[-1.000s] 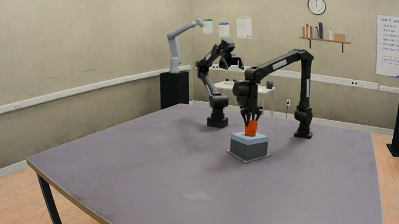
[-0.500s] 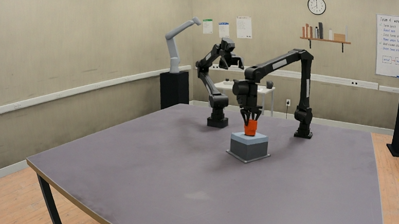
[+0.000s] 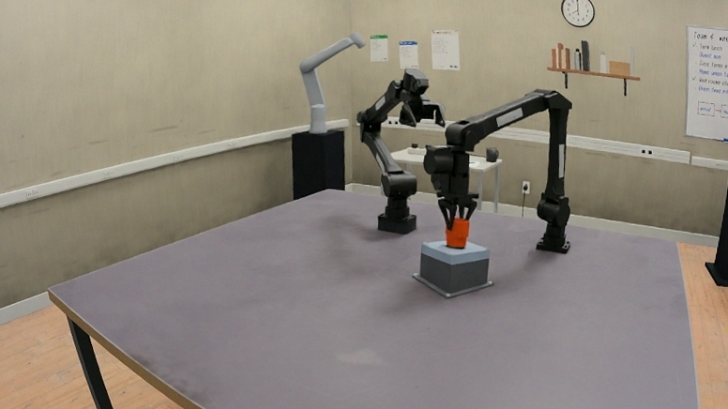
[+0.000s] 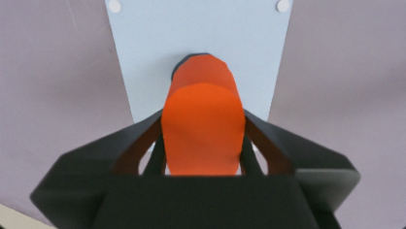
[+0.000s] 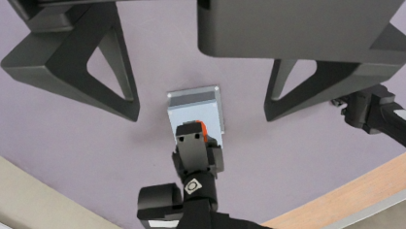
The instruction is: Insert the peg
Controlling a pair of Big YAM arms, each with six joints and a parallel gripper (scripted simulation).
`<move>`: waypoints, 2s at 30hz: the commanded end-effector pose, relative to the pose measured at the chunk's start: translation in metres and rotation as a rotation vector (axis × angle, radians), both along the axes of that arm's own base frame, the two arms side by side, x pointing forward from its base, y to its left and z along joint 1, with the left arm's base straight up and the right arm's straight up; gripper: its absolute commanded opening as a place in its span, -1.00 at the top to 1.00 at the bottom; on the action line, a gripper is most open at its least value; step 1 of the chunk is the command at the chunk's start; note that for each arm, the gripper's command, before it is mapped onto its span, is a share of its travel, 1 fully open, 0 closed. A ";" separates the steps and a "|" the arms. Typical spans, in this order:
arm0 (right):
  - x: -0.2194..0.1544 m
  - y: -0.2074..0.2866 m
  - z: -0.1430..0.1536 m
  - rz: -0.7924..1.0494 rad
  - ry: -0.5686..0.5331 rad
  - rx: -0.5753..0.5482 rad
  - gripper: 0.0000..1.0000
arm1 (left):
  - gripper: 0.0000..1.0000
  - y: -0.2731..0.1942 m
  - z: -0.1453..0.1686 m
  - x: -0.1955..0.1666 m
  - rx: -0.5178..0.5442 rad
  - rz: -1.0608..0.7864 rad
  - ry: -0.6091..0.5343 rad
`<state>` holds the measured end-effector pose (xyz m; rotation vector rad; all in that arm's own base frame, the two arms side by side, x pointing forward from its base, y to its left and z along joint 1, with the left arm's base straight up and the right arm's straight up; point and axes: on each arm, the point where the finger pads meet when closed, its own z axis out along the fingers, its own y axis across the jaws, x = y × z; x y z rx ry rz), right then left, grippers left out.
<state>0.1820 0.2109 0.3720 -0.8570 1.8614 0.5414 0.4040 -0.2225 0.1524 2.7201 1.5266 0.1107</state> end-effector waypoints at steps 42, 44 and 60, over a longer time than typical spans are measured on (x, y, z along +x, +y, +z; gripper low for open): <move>0.001 0.001 0.013 -0.004 -0.011 0.019 -1.00 | 0.21 -0.001 -0.032 0.018 -0.020 0.003 -0.032; 0.001 0.001 0.013 -0.004 -0.011 0.019 -1.00 | 0.21 0.000 -0.036 0.016 -0.017 0.004 -0.027; 0.001 0.001 0.013 -0.004 -0.011 0.019 -1.00 | 0.21 -0.009 0.007 0.020 -0.049 0.006 -0.082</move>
